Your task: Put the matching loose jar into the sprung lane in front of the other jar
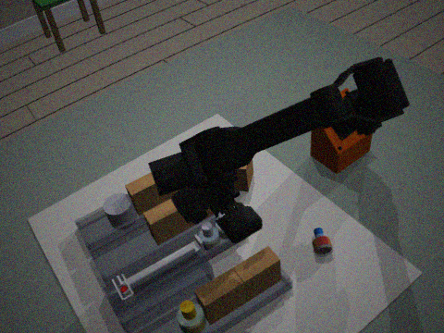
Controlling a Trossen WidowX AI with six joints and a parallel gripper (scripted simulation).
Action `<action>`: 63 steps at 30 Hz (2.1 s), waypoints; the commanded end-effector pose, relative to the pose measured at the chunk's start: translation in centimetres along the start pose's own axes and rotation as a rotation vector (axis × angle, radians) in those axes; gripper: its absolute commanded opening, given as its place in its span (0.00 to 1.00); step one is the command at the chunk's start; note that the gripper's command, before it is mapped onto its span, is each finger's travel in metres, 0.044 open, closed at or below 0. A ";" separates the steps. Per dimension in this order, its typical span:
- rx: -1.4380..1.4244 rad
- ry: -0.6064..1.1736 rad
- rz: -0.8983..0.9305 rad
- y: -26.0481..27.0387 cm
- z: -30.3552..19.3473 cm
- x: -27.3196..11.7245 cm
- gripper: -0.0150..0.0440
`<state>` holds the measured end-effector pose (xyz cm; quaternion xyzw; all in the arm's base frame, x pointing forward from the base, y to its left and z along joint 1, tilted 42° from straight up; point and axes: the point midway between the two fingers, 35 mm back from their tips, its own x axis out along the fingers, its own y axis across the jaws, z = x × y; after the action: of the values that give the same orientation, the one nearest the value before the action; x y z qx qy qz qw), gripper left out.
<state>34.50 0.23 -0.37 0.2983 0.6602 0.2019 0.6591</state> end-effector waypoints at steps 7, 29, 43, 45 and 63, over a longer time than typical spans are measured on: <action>-0.010 -0.018 0.009 0.2 0.4 0.4 0.25; -0.010 -0.017 0.009 0.2 0.1 0.6 0.25; -0.010 -0.017 0.009 0.2 -0.1 0.6 0.25; -0.010 -0.017 0.009 0.2 -0.2 0.6 0.25; -0.010 -0.017 0.009 0.2 -0.5 0.6 0.25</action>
<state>33.96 0.70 -0.80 0.2987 0.6562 0.2020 0.6628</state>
